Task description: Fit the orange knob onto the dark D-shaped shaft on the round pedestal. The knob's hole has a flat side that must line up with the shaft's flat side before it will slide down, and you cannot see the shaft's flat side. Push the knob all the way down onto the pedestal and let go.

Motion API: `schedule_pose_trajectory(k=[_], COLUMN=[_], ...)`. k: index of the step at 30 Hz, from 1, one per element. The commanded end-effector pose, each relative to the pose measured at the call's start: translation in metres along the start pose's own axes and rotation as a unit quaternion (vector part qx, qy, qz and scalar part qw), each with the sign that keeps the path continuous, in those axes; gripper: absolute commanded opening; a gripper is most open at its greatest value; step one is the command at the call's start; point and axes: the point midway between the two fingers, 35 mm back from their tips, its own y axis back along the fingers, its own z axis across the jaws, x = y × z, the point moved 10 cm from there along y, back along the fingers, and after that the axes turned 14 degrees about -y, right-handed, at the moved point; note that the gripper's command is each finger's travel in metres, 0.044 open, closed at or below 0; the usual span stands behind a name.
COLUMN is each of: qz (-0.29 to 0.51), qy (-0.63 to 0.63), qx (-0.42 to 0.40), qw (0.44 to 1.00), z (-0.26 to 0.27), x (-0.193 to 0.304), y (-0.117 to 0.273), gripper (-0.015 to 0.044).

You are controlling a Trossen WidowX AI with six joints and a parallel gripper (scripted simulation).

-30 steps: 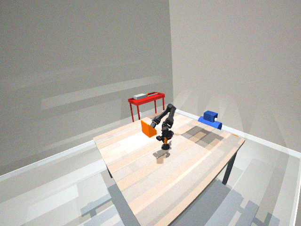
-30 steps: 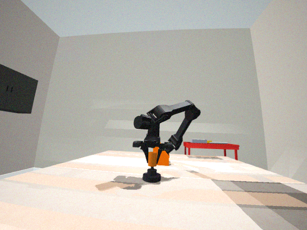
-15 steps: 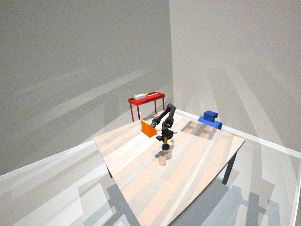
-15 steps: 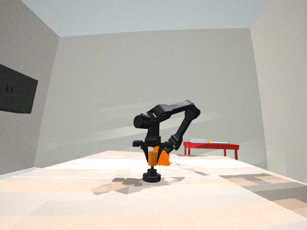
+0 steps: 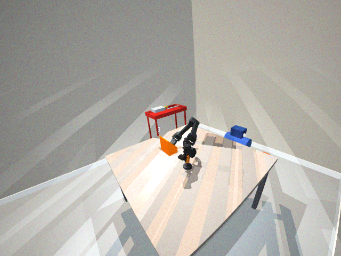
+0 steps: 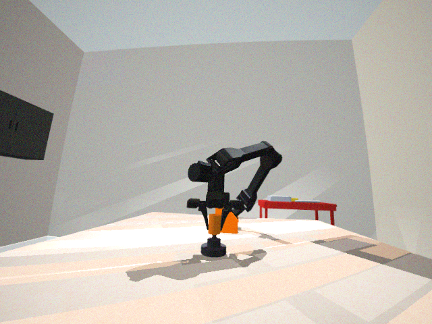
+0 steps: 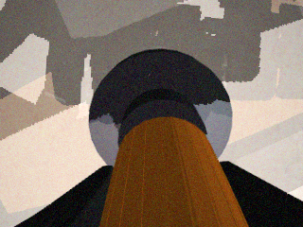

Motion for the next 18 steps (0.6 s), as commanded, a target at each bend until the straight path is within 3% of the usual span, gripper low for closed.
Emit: schedule_pose_trajectory(k=[1,18], qz=[-0.001,-0.001], qy=[0.003,0.003], qx=[-0.001,-0.001], qw=[1.000,1.000], z=[-0.0002,0.0011], x=[-0.0002,-0.0004], y=[-0.0002,0.0038], gripper=[0.0000,0.0000])
